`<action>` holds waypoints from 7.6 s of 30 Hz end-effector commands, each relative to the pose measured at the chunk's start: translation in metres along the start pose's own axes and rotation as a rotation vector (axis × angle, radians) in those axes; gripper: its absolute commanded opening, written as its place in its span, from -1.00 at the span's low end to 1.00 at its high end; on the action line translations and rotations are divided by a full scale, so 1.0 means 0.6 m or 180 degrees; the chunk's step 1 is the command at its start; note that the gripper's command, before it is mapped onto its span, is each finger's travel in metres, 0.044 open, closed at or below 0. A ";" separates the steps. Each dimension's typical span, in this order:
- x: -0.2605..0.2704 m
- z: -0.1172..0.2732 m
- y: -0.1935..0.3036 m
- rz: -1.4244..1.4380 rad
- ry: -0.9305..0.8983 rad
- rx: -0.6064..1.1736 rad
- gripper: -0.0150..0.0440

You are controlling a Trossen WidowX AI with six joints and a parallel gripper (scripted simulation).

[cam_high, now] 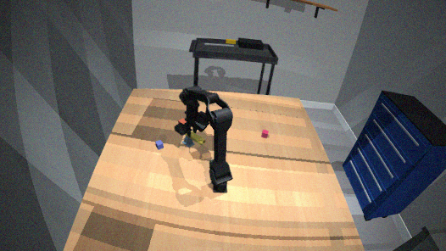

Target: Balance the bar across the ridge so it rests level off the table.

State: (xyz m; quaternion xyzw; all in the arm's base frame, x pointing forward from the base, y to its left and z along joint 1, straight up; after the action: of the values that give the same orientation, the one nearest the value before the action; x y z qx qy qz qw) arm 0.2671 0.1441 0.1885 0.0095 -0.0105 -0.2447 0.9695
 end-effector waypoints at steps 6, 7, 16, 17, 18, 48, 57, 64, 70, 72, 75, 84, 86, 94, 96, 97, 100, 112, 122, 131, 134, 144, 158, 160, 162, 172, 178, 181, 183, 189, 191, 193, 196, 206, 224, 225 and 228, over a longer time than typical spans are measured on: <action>0.000 -0.001 0.001 0.0008 -0.0004 0.0007 -0.49; 0.000 -0.002 0.001 0.0008 -0.0004 0.0007 -0.49; 0.000 -0.003 0.001 0.0008 -0.0004 0.0007 -0.49; 0.000 -0.003 0.001 0.0008 -0.0004 0.0007 -0.49; 0.000 -0.003 0.001 0.0008 -0.0004 0.0007 -0.49; 0.000 -0.007 0.000 0.0008 -0.0004 0.0007 -0.49; 0.000 -0.009 0.000 0.0008 -0.0004 0.0007 -0.49; 0.000 -0.009 0.000 0.0008 -0.0004 0.0007 -0.49; 0.000 -0.010 -0.001 0.0008 -0.0004 0.0007 -0.49; 0.000 -0.011 -0.001 0.0008 -0.0004 0.0007 -0.49; 0.000 -0.011 -0.001 0.0008 -0.0004 0.0007 -0.49; 0.000 -0.012 -0.001 0.0008 -0.0004 0.0007 -0.49; 0.000 -0.013 -0.001 0.0008 -0.0004 0.0007 -0.49; 0.000 -0.014 -0.001 0.0008 -0.0004 0.0007 -0.49; 0.000 -0.014 -0.001 0.0008 -0.0004 0.0007 -0.49; 0.000 -0.014 -0.001 0.0008 -0.0004 0.0007 -0.49; -0.001 -0.012 -0.001 0.0008 -0.0004 0.0007 -0.49; -0.001 -0.012 -0.001 0.0008 -0.0004 0.0007 -0.49; -0.001 -0.011 -0.001 0.0000 -0.0004 0.0011 -0.49; -0.001 -0.011 -0.001 0.0000 -0.0004 0.0011 -0.49; -0.001 -0.011 -0.001 0.0000 -0.0004 0.0011 -0.49; -0.001 -0.011 -0.001 0.0000 -0.0004 0.0011 -0.40; -0.001 -0.011 -0.001 0.0000 -0.0004 0.0011 0.07; -0.001 -0.011 -0.001 0.0000 -0.0004 0.0011 0.07; -0.001 -0.011 -0.001 0.0000 -0.0004 0.0011 0.07; -0.001 -0.011 -0.001 0.0000 -0.0004 0.0011 0.08; -0.001 -0.011 -0.001 0.0000 -0.0004 0.0011 0.08; -0.001 -0.011 -0.001 0.0000 -0.0004 0.0011 0.09; -0.001 -0.011 -0.001 0.0000 -0.0004 0.0011 0.09; -0.001 -0.011 -0.001 0.0000 -0.0004 0.0011 0.09; -0.001 -0.011 -0.001 0.0000 -0.0004 0.0011 0.09; -0.001 -0.011 -0.001 0.0000 -0.0004 0.0011 0.09; -0.001 -0.011 -0.001 0.0000 -0.0004 0.0011 0.14; -0.001 -0.011 -0.001 0.0000 -0.0004 0.0011 0.22; 0.004 0.092 0.005 0.0000 -0.0007 0.0012 1.00; 0.003 0.111 0.004 0.0000 -0.0008 0.0012 1.00; 0.000 0.153 -0.001 0.0000 -0.0008 0.0011 1.00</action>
State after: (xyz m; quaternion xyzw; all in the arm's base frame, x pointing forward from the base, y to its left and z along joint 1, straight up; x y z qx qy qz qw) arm 0.2683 0.1445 0.2563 0.0128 -0.0138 -0.2449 0.9694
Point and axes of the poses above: the point midway between the two fingers, 35 mm back from their tips, its own z axis back along the fingers, its own x axis across the jaws, y = z × x, the point moved 7 cm from there along z, back along the fingers, and after that the axes turned 14 degrees about z, right-handed, at the moved point
